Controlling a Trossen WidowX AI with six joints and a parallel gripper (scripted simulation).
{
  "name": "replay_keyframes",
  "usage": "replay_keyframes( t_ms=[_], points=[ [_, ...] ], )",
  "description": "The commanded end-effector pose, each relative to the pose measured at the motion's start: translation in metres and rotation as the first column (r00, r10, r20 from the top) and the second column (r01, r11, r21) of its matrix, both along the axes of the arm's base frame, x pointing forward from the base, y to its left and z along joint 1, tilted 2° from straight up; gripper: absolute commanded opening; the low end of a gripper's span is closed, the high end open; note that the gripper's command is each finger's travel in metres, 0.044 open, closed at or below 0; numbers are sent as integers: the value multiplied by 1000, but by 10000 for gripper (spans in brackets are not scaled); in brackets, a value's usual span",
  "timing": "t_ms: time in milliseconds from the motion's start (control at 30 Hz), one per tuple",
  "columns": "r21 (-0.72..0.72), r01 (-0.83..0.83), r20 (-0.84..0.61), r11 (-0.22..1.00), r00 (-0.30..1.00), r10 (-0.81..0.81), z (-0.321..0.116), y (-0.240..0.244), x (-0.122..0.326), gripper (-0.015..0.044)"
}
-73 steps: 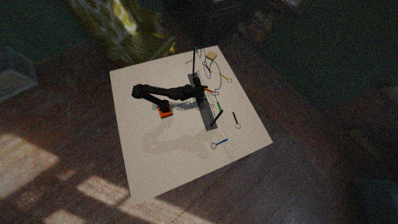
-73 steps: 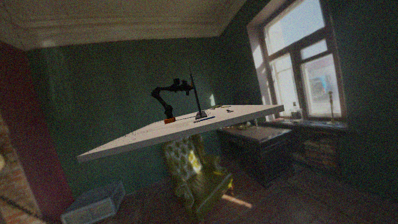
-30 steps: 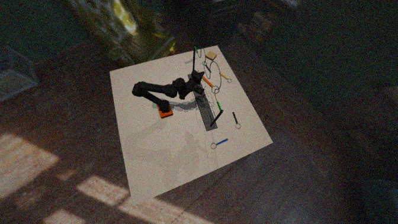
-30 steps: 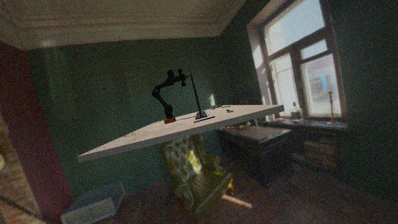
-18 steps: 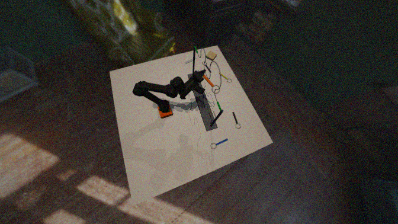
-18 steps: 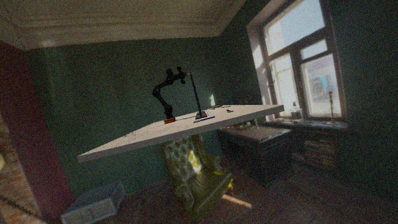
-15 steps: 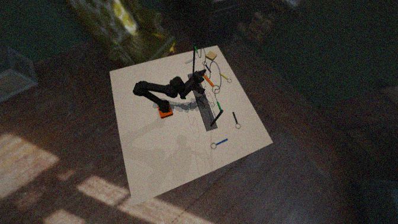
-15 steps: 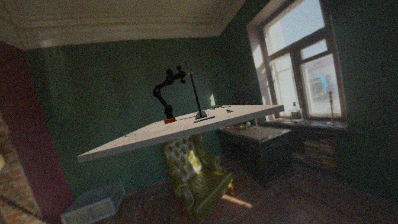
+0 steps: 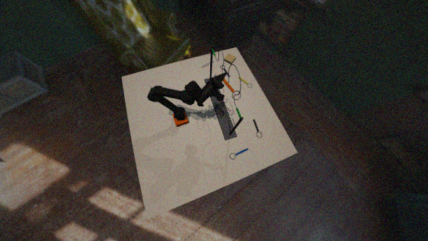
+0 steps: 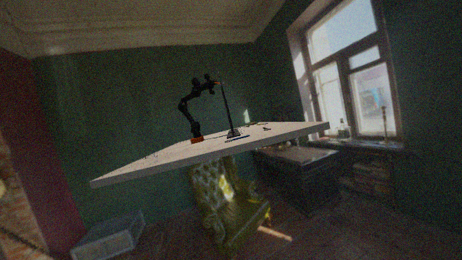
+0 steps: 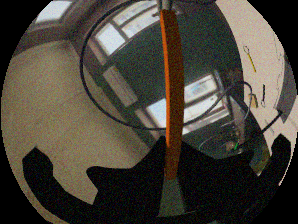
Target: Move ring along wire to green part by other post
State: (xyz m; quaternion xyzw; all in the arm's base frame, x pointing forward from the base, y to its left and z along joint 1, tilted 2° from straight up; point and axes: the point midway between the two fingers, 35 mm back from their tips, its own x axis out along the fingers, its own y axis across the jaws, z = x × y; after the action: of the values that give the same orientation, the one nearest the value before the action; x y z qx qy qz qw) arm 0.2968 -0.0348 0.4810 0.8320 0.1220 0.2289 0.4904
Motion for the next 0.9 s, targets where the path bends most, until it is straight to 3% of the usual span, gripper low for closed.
replay_keyframes(
  t_ms=[0, 867],
  points=[
    [-18, -5, 2, 1000, 1000, 5, 4, 0, -1, -150],
    [-294, -5, -5, 956, 1000, 4, -1, 1, -1, -150]
  ],
)
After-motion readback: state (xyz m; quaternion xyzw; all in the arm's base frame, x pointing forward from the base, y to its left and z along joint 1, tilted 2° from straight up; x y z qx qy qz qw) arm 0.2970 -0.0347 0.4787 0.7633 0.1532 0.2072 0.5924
